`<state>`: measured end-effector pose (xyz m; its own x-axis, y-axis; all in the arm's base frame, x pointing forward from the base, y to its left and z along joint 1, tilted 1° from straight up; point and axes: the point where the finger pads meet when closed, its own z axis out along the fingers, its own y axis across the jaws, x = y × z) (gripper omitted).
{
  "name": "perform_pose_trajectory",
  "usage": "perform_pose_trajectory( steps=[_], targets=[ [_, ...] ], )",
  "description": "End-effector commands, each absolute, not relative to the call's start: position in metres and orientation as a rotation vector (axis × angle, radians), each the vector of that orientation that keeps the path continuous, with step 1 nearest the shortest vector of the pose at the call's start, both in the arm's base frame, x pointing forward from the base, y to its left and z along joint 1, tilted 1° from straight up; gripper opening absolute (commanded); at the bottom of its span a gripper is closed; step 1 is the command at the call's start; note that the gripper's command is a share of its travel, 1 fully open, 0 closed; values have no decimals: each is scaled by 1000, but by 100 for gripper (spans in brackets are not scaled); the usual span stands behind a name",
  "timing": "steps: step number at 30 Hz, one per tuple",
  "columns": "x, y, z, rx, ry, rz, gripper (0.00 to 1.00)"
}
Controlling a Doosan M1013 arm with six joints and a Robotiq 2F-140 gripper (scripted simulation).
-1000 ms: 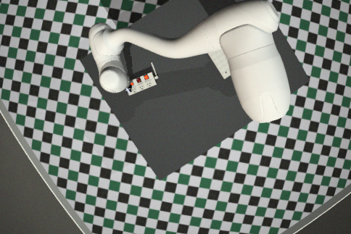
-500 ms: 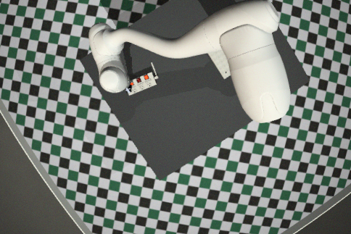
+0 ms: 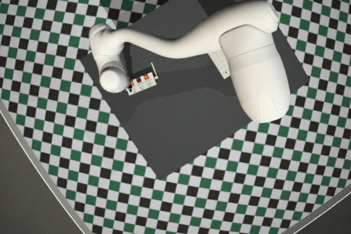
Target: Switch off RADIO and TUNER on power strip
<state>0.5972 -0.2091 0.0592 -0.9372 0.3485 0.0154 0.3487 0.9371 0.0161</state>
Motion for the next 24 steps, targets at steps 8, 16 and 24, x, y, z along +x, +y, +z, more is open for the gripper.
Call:
perform_pose_trajectory(
  steps=[8, 16, 24],
  targets=[
    [597, -209, 55, -554, -3080, -29, 0],
    [597, -209, 52, -554, -3080, -29, 0],
    [597, -209, 51, -554, -3080, -29, 0]
  ],
)
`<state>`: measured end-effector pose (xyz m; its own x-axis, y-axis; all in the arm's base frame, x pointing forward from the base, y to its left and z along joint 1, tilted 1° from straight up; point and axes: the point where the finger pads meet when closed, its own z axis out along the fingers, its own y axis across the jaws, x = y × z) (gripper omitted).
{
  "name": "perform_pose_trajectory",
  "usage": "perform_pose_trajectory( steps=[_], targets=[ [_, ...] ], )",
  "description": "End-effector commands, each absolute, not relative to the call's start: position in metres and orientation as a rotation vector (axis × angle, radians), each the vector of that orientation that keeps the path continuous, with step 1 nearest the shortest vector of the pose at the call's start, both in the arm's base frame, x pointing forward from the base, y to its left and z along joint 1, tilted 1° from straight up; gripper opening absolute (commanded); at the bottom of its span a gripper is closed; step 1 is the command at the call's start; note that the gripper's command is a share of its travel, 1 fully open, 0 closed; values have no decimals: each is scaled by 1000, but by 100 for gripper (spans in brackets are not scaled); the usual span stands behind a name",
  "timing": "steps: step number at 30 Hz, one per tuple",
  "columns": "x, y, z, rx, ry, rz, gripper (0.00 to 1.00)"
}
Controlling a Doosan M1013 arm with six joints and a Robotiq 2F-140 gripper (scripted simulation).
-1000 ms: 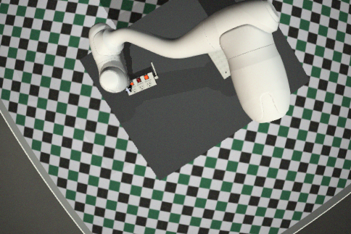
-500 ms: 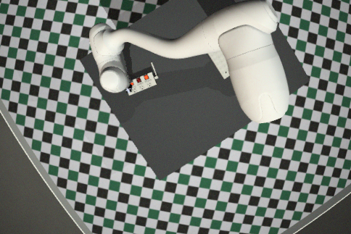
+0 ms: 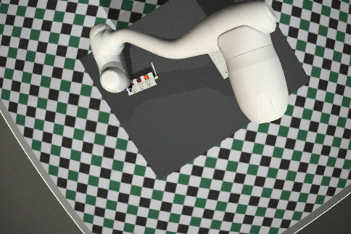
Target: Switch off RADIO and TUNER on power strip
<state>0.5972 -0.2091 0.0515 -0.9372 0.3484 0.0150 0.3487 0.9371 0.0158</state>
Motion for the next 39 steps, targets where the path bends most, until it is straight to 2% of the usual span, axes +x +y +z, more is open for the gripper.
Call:
perform_pose_trajectory(
  steps=[1, 17, 39],
  targets=[
    [597, -209, 51, -554, -3080, -29, 0],
    [597, -209, 52, -554, -3080, -29, 0],
    [597, -210, 91, -554, -3080, -29, 0]
  ],
)
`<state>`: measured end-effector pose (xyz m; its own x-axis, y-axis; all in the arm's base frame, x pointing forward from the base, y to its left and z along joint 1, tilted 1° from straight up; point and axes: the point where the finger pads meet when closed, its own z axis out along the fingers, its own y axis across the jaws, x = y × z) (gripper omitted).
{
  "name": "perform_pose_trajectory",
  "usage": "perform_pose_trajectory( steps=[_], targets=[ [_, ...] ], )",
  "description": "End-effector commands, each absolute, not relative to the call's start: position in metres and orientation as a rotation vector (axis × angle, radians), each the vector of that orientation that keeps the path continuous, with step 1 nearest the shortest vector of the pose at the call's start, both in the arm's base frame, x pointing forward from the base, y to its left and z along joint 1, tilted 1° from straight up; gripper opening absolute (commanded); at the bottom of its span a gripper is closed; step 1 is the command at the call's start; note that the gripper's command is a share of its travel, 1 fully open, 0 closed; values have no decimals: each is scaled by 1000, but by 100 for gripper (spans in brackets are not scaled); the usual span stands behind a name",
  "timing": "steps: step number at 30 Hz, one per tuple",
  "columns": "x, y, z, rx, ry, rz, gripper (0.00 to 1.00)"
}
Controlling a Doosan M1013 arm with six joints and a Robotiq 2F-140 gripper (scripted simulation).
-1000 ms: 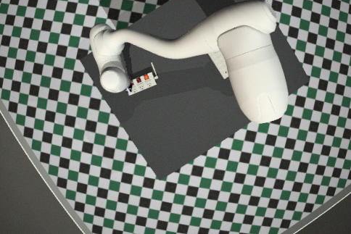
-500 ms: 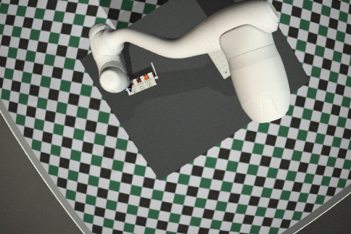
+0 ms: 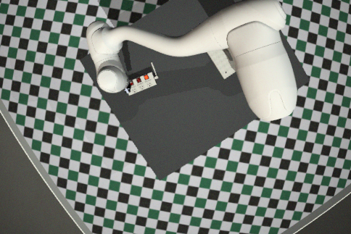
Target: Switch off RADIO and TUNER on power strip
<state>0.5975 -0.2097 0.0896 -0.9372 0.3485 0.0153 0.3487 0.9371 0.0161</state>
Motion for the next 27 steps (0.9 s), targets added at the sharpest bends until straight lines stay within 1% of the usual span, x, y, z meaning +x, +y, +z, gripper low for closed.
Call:
perform_pose_trajectory(
  steps=[1, 19, 20, 27],
  targets=[
    [597, -210, 91, -554, -3080, -29, 0],
    [597, -210, 91, -554, -3080, -29, 0],
    [597, -210, 91, -554, -3080, -29, 100],
    [598, -210, 101, -554, -3080, -29, 100]
  ],
)
